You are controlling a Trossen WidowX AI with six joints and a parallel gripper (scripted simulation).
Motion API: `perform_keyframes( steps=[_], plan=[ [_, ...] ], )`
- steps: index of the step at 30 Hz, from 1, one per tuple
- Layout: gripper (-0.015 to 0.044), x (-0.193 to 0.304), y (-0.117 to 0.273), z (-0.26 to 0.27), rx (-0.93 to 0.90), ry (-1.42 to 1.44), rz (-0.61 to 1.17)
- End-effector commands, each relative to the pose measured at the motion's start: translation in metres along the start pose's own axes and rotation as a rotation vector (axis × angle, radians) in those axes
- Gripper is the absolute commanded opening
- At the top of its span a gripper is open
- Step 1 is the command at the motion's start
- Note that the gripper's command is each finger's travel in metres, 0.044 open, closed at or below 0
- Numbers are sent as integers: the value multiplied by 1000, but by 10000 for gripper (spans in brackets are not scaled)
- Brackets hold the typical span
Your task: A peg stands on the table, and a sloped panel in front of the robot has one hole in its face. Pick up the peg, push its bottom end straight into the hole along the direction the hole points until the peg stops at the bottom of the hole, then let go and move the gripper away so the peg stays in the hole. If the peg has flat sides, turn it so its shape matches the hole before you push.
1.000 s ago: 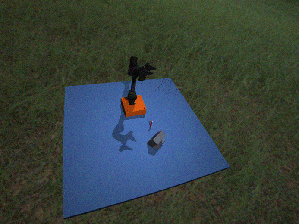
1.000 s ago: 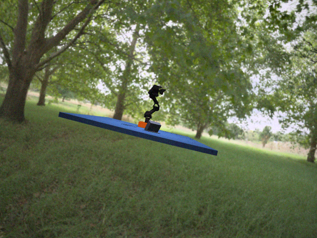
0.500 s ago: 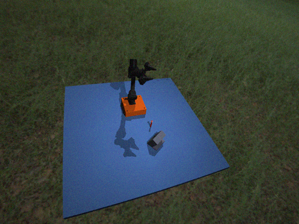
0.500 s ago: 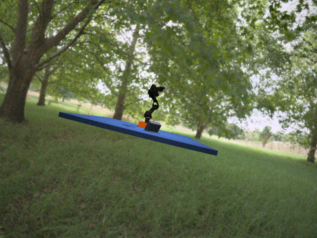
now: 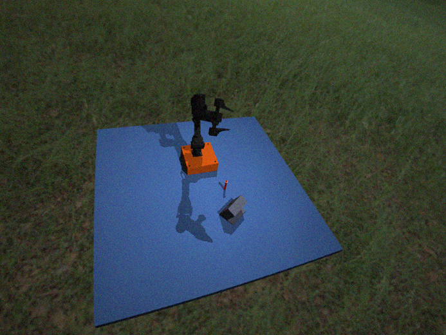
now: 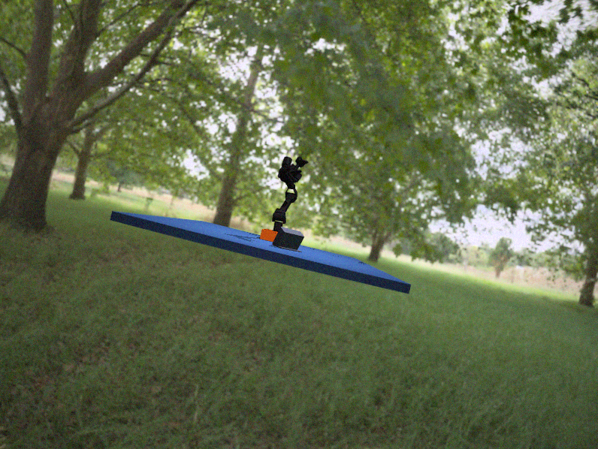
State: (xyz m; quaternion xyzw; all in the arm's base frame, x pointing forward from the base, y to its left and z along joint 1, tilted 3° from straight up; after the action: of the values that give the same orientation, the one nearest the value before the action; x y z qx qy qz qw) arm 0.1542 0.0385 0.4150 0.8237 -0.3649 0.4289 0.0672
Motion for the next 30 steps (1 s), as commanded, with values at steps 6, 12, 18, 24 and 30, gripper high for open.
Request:
perform_keyframes(
  steps=[6, 12, 18, 24, 30],
  plan=[
    [440, 3, -17, 26, -87, -375, 3],
    [440, 1, -27, 42, -150, -604, 8],
    [440, -3, -38, 59, -222, -828, 17],
    [440, -8, -48, 75, -302, -1044, 35],
    [440, -16, -58, 91, -390, -1251, 62]
  ],
)
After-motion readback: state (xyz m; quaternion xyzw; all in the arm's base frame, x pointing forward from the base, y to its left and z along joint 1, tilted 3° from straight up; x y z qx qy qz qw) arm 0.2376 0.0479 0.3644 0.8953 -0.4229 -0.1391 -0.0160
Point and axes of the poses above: the point midway between the two fingers, 35 mm back from their tips, its own y axis back along the fingers, its own z axis across the jaws, x = y × z, the point moved 7 cm from there along y, back along the fingers, and after that the axes turned 13 degrees about y, right-handed, at the moved point
